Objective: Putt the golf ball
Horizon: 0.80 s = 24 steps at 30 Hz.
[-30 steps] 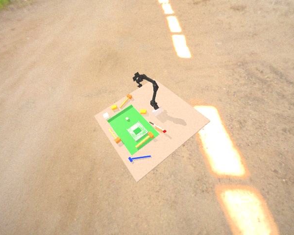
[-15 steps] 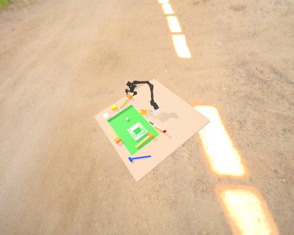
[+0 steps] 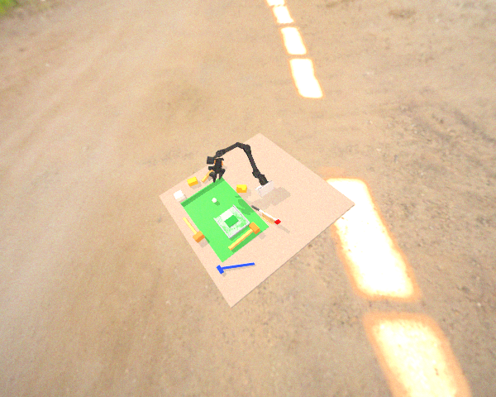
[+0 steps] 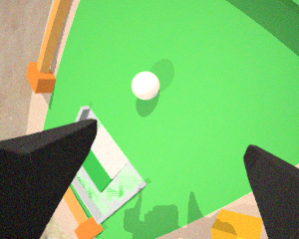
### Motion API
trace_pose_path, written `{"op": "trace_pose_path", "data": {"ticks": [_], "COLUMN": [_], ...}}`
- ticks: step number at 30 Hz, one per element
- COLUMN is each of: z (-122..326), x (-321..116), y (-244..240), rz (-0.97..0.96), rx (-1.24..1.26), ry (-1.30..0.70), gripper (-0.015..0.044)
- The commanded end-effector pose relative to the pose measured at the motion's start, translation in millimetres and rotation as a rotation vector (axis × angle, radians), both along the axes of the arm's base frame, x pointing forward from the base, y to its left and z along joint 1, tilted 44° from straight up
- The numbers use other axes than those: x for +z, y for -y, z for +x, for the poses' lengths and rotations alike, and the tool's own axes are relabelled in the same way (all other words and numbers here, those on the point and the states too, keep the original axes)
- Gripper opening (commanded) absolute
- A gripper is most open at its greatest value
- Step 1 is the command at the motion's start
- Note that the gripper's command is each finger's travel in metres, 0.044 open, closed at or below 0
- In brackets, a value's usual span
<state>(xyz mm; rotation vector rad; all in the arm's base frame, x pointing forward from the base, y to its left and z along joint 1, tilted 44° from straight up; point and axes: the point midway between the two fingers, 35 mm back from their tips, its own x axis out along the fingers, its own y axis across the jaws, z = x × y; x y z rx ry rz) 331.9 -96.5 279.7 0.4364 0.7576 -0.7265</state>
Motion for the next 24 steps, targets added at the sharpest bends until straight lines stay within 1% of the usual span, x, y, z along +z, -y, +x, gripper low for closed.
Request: {"op": "trace_pose_path", "data": {"ticks": [1, 5, 8, 12, 18, 24], "z": [21.9, 30.7, 33.9, 25.6, -12.8, -71.9], "x": [-47.0, -79.2, -119.9, -171.0, -245.9, -309.3], "y": [-34.3, -63.2, -100.7, -147.3, -209.6, -248.3], "rz": [-0.076, -0.14, -0.222, -0.33, -0.492, -0.629], "rx": [0.232, 0.434, 0.702, 1.057, 1.622, 2.179], "ry": [-0.189, -0.334, -0.516, -0.738, -1.066, -1.377], "gripper": [0.044, 0.044, 0.044, 0.044, 0.044, 0.044]}}
